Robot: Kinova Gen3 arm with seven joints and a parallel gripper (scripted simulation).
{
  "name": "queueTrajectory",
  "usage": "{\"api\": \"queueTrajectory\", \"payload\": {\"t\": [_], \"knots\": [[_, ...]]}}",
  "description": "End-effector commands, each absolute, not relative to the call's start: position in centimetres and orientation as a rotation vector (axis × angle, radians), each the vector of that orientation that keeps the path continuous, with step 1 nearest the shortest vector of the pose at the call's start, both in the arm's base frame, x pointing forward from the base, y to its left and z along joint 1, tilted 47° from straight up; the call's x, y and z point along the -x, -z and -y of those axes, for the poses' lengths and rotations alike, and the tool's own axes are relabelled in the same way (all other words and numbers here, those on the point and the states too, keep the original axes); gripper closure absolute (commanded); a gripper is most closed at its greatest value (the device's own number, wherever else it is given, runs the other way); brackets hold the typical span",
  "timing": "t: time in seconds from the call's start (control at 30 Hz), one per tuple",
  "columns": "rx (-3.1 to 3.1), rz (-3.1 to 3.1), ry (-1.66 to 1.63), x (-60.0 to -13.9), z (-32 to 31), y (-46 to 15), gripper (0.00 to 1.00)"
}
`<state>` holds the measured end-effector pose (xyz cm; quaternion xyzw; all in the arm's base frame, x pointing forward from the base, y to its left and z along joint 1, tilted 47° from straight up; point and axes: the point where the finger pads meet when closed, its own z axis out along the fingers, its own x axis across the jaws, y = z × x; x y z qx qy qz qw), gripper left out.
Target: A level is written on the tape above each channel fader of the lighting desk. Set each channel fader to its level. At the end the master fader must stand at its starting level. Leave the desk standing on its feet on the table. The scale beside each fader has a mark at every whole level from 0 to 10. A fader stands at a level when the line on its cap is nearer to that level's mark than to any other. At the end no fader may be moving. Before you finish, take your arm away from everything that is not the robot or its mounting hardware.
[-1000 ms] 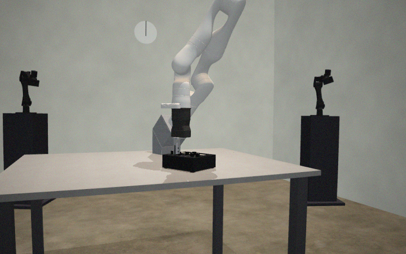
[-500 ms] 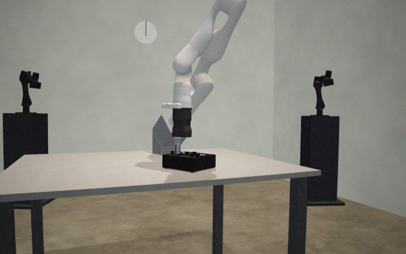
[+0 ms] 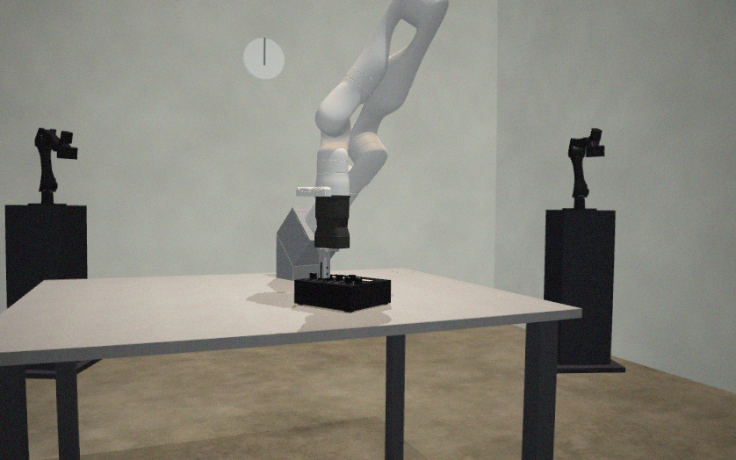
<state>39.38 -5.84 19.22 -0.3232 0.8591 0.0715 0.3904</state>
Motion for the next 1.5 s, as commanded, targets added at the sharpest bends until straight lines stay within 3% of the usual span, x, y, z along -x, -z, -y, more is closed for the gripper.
{"api": "queueTrajectory", "payload": {"t": [0.0,1.47], "knots": [[0.824,-2.183,-0.184,-39.2,5.6,-19.2,1.0],[0.824,-2.183,-0.184,-38.3,4.5,-19.0,1.0]]}}
